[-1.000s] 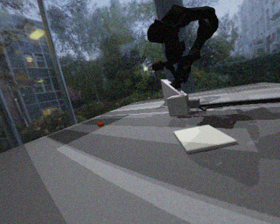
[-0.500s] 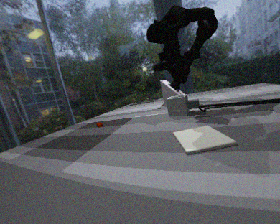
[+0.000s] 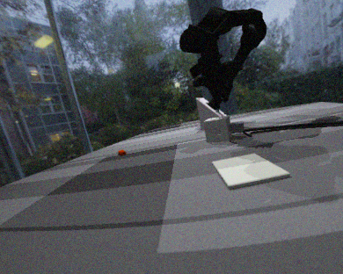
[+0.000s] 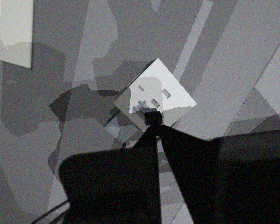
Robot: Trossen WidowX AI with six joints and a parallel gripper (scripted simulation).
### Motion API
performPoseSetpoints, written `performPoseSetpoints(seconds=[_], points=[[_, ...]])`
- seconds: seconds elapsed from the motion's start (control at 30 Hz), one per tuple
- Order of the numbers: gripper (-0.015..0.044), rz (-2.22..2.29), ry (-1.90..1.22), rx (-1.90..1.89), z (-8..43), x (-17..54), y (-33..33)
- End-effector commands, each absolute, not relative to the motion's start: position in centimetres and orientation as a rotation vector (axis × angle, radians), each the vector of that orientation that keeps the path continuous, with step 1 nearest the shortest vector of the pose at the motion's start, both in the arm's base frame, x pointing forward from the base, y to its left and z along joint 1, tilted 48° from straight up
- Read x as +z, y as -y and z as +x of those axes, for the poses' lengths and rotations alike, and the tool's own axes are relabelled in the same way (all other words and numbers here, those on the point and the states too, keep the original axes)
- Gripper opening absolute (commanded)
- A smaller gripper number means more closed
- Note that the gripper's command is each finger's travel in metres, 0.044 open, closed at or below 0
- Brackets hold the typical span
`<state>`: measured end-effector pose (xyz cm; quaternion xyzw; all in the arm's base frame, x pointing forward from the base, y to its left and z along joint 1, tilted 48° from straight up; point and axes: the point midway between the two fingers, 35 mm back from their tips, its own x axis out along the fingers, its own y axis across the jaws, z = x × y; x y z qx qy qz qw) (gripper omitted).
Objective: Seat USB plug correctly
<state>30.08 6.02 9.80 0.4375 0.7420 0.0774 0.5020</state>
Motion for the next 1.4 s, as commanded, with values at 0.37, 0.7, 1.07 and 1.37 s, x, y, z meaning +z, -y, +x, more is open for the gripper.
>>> performPoseSetpoints(seconds=[0.37, 0.7, 1.07, 1.37], points=[[0.0000, 1.339, -1.875, -0.188, 30.07, 9.78, -6.01], [0.0000, 1.512, -1.899, -0.447, 30.07, 9.78, -6.01], [0.0000, 1.668, -1.898, -0.705, 30.07, 9.78, -6.01], [0.0000, 1.668, -1.898, -0.705, 30.07, 9.78, -6.01]])
